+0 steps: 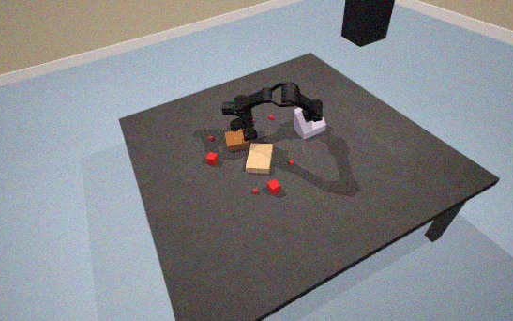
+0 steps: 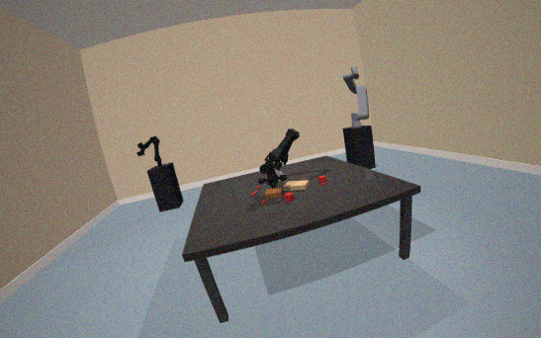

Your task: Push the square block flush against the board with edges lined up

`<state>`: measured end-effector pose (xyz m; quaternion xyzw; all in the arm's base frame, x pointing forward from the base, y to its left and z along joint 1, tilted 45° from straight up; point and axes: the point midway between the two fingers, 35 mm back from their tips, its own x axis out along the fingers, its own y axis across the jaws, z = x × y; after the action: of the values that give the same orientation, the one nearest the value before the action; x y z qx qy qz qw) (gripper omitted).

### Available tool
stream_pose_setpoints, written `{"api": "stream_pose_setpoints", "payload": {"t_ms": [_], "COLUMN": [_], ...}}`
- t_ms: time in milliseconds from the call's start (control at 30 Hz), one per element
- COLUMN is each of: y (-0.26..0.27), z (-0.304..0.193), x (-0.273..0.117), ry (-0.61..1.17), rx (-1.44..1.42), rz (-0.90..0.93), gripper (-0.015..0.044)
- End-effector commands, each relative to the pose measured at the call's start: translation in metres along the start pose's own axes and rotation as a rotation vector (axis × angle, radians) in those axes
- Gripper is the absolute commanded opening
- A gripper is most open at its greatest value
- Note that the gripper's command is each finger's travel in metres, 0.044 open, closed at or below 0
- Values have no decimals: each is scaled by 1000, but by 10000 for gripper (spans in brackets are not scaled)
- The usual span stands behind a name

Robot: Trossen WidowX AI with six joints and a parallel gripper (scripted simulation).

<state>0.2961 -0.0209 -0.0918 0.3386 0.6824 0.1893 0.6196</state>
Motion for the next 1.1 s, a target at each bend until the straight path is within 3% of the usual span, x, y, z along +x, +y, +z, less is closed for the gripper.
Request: {"api": "stream_pose_setpoints", "payload": {"t_ms": [0, 1067], "y": [0, 1], "z": [6, 10], "x": [1, 1], "ry": [-3, -3], "rx": [-1, -2], "rz": [2, 2], "gripper": [0, 0]}}
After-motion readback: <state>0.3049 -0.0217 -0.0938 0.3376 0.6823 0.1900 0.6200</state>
